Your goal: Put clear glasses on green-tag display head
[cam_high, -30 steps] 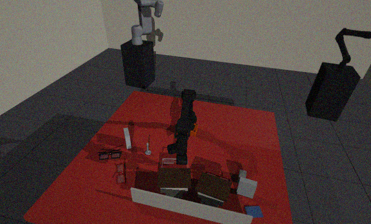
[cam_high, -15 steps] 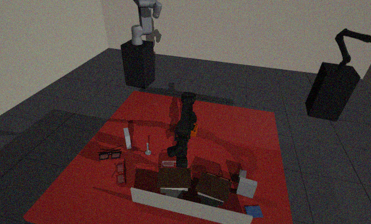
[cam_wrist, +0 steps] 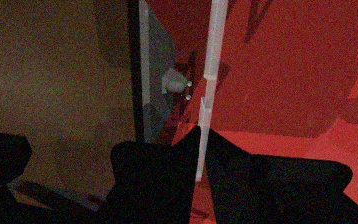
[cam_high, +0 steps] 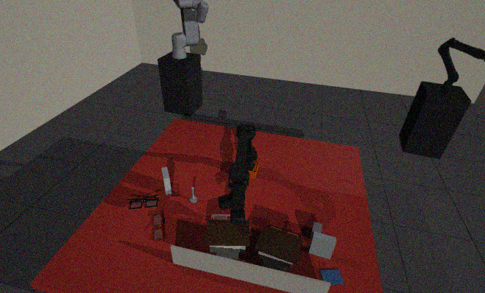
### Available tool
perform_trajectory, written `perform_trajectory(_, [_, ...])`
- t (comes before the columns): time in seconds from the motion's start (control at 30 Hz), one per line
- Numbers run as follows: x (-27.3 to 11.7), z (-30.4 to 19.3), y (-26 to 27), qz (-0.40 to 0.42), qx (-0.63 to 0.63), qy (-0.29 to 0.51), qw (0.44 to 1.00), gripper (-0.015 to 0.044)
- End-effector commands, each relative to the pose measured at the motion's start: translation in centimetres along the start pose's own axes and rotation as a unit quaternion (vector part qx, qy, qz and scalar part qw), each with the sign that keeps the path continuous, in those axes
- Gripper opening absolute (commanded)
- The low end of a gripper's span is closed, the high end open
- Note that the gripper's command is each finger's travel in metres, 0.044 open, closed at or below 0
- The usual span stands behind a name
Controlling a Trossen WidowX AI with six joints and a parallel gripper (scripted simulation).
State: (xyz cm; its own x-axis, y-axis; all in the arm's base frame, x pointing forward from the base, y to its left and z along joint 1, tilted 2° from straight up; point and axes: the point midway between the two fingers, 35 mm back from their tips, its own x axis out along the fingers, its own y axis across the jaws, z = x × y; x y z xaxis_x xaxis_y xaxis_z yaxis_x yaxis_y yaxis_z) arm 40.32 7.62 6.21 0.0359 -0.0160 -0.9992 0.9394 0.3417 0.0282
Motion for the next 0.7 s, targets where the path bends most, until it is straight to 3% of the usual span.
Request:
perform_trajectory(0.0, [-0.01, 0.03, 0.6, 0.001, 0.002, -0.001, 1.0, 0.0])
perform_trajectory(0.67, [0.2, 0.03, 0.93, 0.001, 0.002, -0.001, 1.0, 0.0])
